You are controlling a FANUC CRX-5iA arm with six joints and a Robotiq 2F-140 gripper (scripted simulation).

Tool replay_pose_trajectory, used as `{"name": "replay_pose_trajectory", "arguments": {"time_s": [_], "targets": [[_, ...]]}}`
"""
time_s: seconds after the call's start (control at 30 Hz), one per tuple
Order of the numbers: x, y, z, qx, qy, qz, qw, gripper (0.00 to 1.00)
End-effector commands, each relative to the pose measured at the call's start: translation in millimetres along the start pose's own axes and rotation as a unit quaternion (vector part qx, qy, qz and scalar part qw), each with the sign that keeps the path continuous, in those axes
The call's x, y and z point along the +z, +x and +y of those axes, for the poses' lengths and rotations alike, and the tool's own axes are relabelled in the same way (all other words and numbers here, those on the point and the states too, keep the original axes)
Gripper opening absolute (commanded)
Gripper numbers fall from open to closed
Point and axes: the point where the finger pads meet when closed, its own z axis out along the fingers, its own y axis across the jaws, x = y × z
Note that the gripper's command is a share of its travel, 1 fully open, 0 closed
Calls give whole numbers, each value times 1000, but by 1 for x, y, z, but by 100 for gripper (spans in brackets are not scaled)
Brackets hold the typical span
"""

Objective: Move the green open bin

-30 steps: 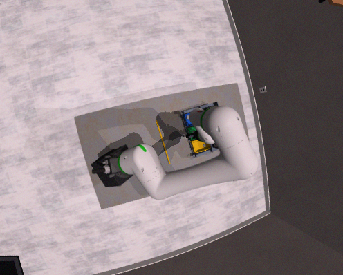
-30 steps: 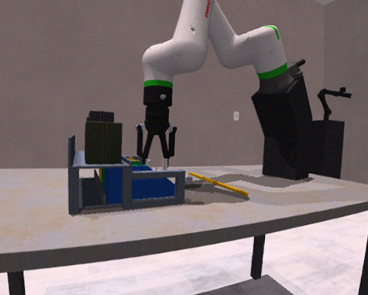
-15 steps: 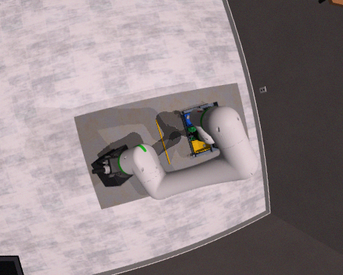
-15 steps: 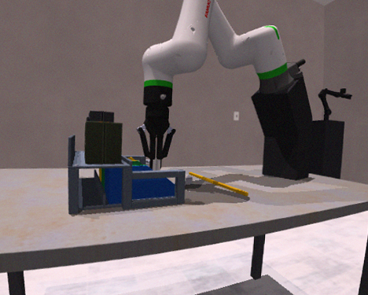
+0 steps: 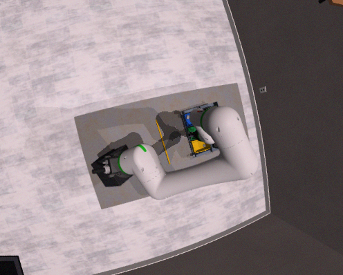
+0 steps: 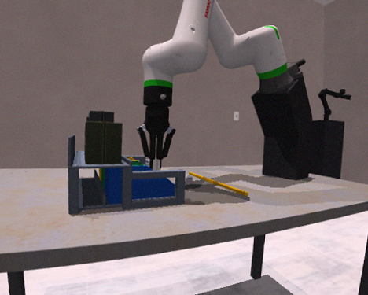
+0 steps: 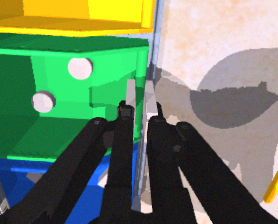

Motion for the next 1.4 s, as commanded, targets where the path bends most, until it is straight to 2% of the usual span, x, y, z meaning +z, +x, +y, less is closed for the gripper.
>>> {"name": "replay_pose_trajectory", "arguments": {"time_s": [0.0, 1.1, 1.37], "targets": [[0, 0, 0, 0, 0, 0, 1000, 0], [0, 0, 0, 0, 0, 0, 1000, 0], [-8, 0, 0, 0, 0, 0, 1000, 0]]}}
